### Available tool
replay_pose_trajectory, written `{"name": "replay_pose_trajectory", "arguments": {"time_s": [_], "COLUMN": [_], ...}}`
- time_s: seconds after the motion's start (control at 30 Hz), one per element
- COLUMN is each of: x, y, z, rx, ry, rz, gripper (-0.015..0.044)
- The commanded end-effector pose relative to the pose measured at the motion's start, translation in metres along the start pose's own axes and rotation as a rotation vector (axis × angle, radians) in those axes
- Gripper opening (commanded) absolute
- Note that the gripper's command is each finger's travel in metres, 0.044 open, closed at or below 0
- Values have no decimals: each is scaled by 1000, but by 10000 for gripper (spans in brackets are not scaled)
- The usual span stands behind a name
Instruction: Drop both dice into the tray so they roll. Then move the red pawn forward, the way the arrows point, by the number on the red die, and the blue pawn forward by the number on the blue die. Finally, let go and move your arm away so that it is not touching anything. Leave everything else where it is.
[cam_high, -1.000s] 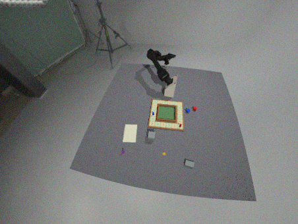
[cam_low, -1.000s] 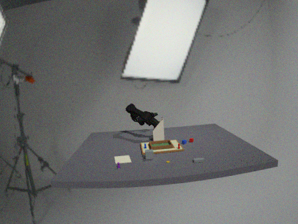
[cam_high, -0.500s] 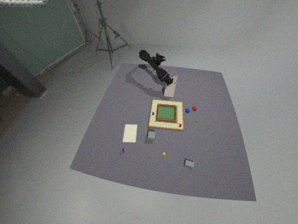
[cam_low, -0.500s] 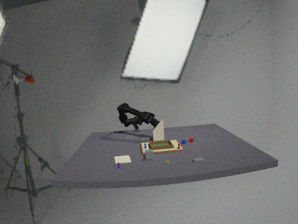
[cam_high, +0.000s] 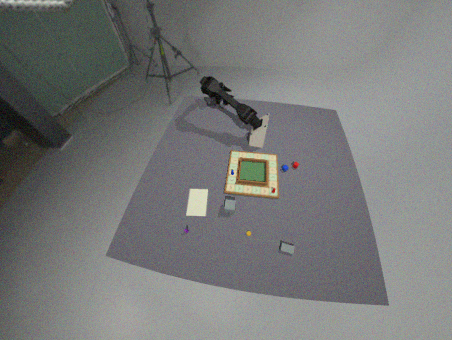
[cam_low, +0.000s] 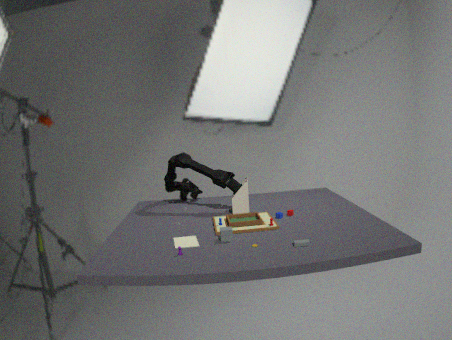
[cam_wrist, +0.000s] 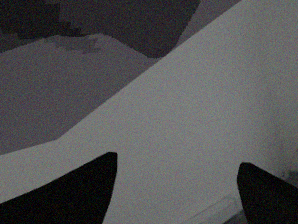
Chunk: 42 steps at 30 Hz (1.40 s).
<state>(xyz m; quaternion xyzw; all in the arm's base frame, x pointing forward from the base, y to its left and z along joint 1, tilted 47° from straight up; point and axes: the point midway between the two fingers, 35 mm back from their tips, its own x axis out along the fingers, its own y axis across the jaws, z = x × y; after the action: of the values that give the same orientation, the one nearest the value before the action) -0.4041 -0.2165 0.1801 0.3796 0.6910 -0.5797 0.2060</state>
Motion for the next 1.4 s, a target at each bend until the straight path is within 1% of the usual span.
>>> {"name": "replay_pose_trajectory", "arguments": {"time_s": [0.0, 0.3, 0.67, 0.87, 1.07, 1.2, 1.37], "x": [-35, -125, -250, -323, -394, -439, -484], "y": [-3, 3, 47, 87, 143, 182, 241], "z": [18, 55, 83, 89, 93, 93, 91], "rx": [83, 225, 282, 241, 122, 62, -13], "ry": [-127, -440, -857, -1094, -1315, -1447, -1559], "rz": [-50, -110, -50, 29, 123, 202, 330], "gripper": [275, 275, 275, 275, 275, 275, 275]}}
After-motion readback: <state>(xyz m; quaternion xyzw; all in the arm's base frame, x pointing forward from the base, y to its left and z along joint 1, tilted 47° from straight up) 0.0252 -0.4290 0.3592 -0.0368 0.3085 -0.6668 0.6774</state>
